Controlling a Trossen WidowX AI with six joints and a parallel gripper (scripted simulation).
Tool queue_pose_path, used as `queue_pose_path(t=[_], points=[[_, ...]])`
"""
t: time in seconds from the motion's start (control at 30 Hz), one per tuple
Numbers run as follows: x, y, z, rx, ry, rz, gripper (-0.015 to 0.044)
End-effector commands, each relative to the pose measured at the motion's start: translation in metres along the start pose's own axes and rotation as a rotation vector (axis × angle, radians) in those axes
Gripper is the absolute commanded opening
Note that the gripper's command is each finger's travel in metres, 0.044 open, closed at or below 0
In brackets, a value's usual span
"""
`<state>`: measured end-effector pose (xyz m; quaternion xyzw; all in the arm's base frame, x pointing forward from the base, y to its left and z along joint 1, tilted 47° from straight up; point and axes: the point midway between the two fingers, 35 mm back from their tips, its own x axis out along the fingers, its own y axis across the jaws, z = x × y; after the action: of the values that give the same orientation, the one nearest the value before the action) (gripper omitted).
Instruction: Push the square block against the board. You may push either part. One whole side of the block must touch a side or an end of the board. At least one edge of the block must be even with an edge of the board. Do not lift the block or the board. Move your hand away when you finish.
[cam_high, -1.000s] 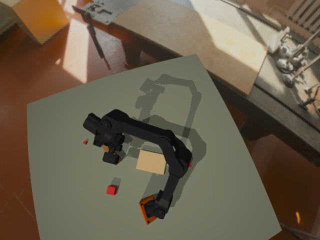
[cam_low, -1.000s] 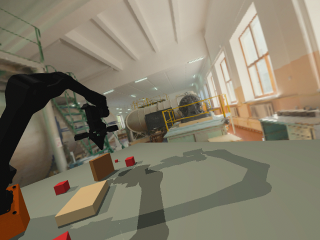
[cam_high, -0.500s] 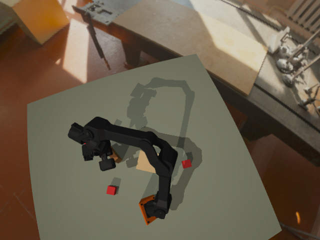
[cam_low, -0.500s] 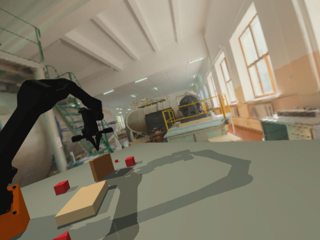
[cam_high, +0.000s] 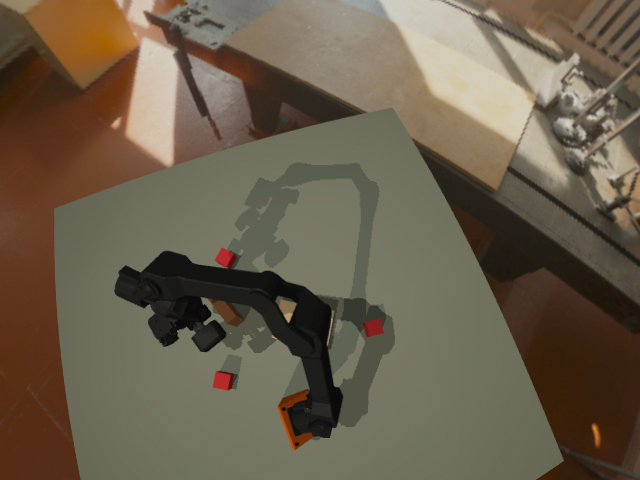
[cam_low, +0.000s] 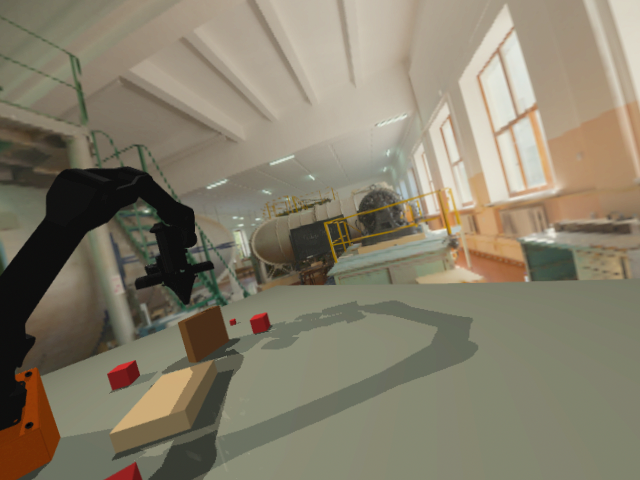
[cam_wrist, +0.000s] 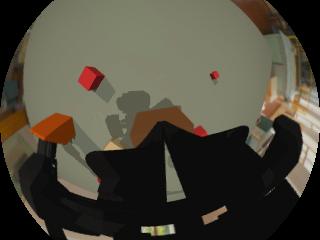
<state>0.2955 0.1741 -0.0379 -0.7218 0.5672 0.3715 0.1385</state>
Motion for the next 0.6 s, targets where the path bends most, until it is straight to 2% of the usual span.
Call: queue_pose_path(t=[0.0, 0.13, 0.57], points=[[0.003, -0.002, 0.003, -0.020, -0.004, -0.002, 0.0000], [0.047, -0.002, 0.002, -0.020, -0.003, -0.002, 0.0000], [0.049, -0.003, -0.008, -0.020, -0.003, -0.002, 0.0000]])
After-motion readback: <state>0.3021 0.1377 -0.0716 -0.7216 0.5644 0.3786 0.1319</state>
